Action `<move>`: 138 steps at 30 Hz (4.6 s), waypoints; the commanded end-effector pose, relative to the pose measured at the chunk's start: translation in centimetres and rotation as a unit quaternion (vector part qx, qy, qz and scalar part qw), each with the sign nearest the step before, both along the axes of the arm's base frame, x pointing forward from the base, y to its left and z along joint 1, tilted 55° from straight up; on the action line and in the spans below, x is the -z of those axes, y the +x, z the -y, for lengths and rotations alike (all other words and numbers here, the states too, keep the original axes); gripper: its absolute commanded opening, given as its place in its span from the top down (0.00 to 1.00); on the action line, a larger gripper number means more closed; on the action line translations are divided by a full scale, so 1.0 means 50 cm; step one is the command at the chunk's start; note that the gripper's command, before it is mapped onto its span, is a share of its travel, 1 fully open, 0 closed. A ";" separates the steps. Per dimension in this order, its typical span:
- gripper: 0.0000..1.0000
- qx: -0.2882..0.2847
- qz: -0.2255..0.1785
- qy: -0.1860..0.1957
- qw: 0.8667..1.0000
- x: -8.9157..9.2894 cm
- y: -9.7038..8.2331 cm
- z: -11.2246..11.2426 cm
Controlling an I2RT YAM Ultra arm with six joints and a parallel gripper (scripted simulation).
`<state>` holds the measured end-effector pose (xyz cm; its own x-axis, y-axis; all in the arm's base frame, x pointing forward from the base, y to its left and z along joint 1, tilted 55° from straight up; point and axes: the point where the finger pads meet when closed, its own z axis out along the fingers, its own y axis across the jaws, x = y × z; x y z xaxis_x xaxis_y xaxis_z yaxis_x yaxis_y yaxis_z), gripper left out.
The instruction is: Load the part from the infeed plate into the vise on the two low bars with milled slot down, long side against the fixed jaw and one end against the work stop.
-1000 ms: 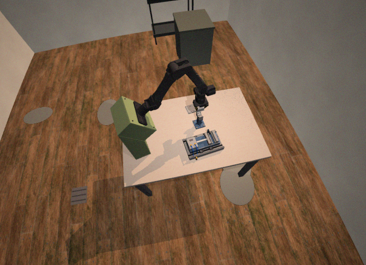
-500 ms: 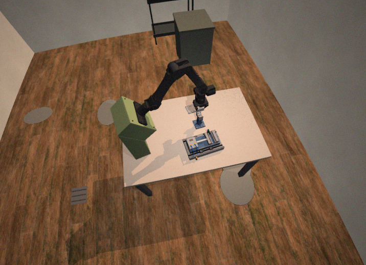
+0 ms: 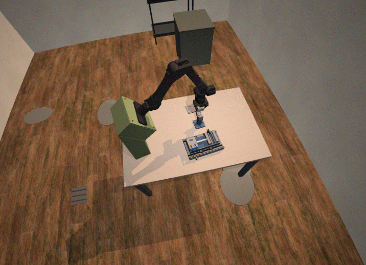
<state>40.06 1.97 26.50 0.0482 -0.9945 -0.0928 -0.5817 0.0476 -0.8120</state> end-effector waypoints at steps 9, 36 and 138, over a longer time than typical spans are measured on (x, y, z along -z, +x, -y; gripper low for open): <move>1.00 -0.002 0.016 0.001 1.000 -0.021 -0.010 0.006; 1.00 -0.032 0.013 0.022 0.999 -0.013 -0.002 0.006; 1.00 -0.312 0.028 0.220 0.924 -0.019 0.001 0.011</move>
